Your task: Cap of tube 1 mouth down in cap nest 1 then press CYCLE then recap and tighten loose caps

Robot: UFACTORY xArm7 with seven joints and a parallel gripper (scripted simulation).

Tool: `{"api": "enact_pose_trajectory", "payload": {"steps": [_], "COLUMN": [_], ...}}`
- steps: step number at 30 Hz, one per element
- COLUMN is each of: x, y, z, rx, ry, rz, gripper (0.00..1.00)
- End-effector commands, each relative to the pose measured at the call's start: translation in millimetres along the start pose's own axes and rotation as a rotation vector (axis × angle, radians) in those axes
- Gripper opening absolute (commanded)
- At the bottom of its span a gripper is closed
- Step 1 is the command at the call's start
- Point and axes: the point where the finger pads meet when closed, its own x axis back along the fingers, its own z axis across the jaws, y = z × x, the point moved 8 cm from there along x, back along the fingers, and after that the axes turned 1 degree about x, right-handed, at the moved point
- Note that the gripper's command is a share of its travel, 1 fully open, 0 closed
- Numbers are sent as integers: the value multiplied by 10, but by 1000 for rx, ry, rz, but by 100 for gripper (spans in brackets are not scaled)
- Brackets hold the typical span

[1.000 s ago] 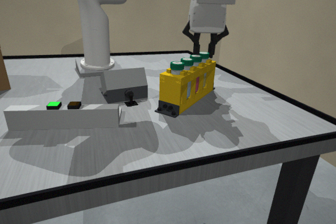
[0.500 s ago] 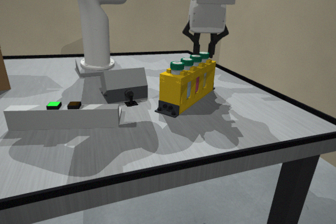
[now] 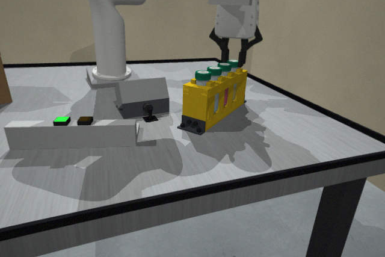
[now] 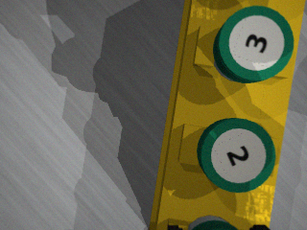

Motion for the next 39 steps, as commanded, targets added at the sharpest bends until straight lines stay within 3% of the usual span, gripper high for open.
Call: {"api": "enact_pose_trajectory", "payload": {"steps": [1, 14, 22, 23, 35, 39], "x": [9, 5, 5, 5, 5, 124], "y": [21, 21, 21, 21, 21, 24], "z": [-19, -19, -19, -18, -19, -21], "rx": [-278, -824, -838, -838, -838, -838], "ry": [3, -4, -4, -4, -4, -4], "rz": [23, 24, 24, 24, 24, 24], "gripper": [0, 0, 0, 46, 46, 46]}}
